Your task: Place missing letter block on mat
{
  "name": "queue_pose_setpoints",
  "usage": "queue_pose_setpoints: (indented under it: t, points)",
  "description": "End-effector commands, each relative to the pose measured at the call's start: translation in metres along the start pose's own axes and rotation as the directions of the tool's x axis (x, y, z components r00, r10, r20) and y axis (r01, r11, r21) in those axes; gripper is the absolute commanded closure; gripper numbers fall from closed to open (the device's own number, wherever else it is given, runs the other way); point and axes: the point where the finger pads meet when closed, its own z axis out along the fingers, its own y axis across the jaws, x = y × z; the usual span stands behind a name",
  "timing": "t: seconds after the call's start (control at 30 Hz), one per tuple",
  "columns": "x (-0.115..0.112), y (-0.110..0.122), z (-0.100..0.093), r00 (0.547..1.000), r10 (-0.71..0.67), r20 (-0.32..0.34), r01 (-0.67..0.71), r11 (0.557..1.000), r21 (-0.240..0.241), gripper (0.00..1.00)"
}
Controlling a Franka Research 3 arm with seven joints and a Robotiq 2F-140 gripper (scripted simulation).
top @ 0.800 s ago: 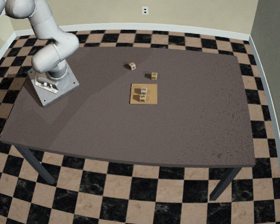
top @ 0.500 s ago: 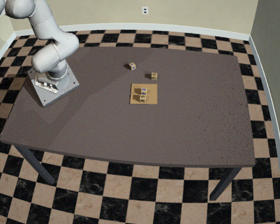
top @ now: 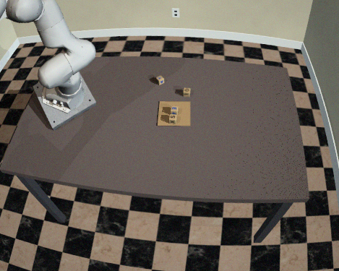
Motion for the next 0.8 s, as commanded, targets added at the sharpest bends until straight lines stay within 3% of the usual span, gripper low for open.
queue_pose_setpoints:
  t: [0.0, 0.13, 0.23, 0.3, 0.4, 0.5, 0.77]
  points:
    - [0.000, -0.013, -0.009, 1.000, -0.013, -0.022, 0.013, 1.000, -0.011, 0.00]
    - [-0.003, -0.047, -0.031, 0.996, -0.053, -0.076, 0.050, 0.998, -0.041, 0.00]
    - [-0.012, -0.090, -0.055, 0.985, -0.107, -0.138, 0.097, 0.992, -0.077, 0.00]
    - [-0.012, -0.090, -0.055, 0.985, -0.107, -0.138, 0.097, 0.992, -0.077, 0.00]
    - [-0.029, -0.146, -0.079, 0.961, -0.182, -0.207, 0.159, 0.980, -0.123, 0.00]
    - [-0.045, -0.187, -0.091, 0.939, -0.239, -0.249, 0.204, 0.966, -0.156, 0.00]
    - [-0.112, -0.301, -0.107, 0.847, -0.409, -0.340, 0.338, 0.908, -0.250, 0.00]
